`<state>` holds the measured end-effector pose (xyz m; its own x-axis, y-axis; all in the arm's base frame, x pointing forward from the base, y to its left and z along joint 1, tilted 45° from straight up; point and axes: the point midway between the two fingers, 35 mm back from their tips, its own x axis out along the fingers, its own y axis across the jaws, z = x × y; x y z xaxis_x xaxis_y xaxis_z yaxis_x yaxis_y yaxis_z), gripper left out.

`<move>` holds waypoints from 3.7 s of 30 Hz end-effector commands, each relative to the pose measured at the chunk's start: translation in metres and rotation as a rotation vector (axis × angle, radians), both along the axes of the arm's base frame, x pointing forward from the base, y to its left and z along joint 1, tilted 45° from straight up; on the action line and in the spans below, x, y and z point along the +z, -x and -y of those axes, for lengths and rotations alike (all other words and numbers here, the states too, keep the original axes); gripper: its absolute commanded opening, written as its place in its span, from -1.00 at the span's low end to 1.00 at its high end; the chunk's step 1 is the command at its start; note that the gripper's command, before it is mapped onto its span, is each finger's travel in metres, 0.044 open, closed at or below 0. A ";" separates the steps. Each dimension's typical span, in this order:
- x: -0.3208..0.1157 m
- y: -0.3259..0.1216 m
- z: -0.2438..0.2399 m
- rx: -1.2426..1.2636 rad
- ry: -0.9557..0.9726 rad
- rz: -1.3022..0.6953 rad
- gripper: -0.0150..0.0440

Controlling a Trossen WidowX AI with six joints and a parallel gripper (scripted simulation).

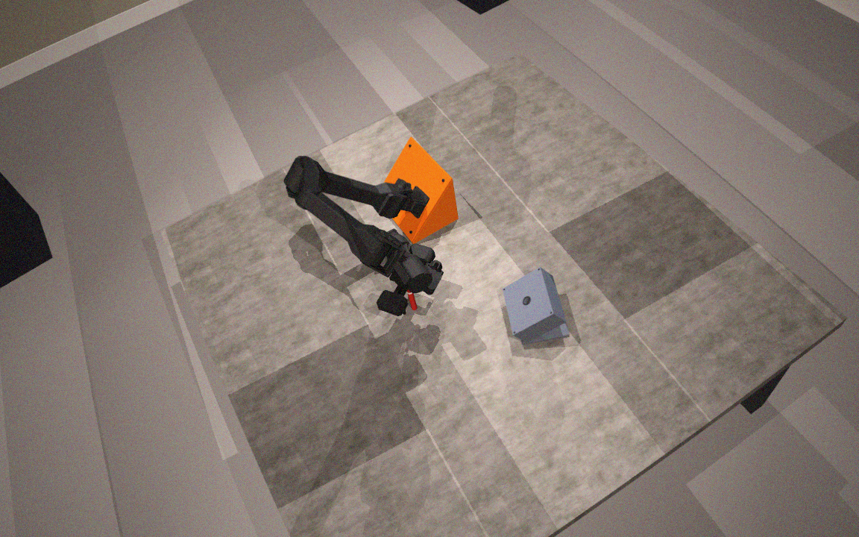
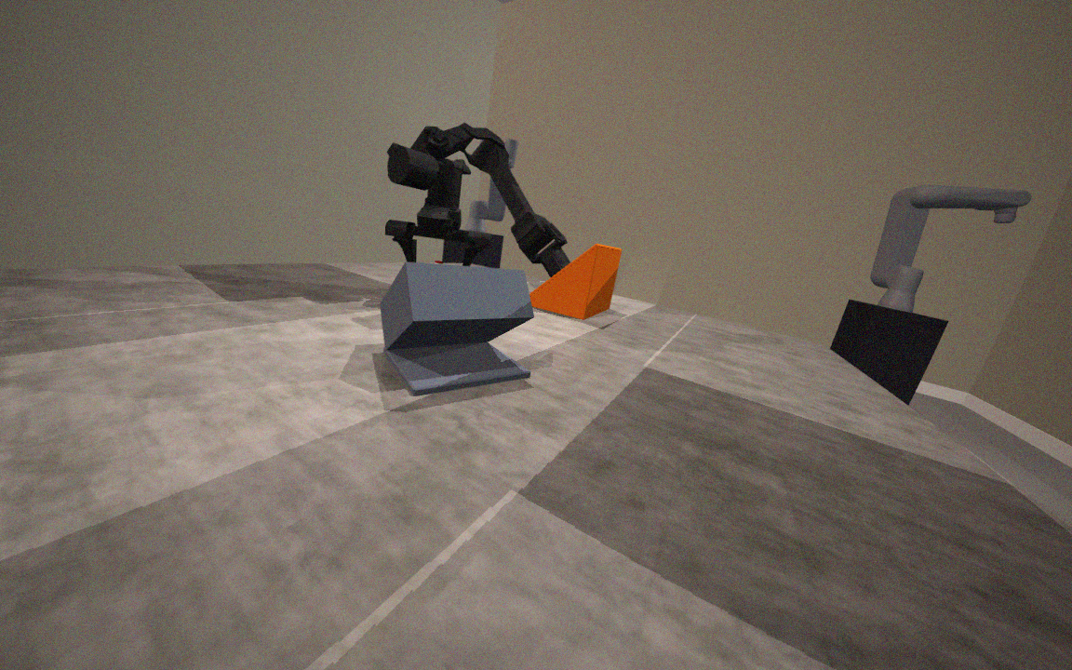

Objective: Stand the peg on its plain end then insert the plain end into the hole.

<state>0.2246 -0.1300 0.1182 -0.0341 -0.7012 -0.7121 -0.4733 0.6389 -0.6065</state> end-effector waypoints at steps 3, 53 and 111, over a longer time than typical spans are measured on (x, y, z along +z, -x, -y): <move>-0.002 0.001 0.002 -0.001 0.001 -0.001 0.91; 0.052 -0.009 -0.057 0.012 -0.010 -0.011 -0.49; 0.026 -0.120 -0.134 0.458 -0.344 -0.078 -0.49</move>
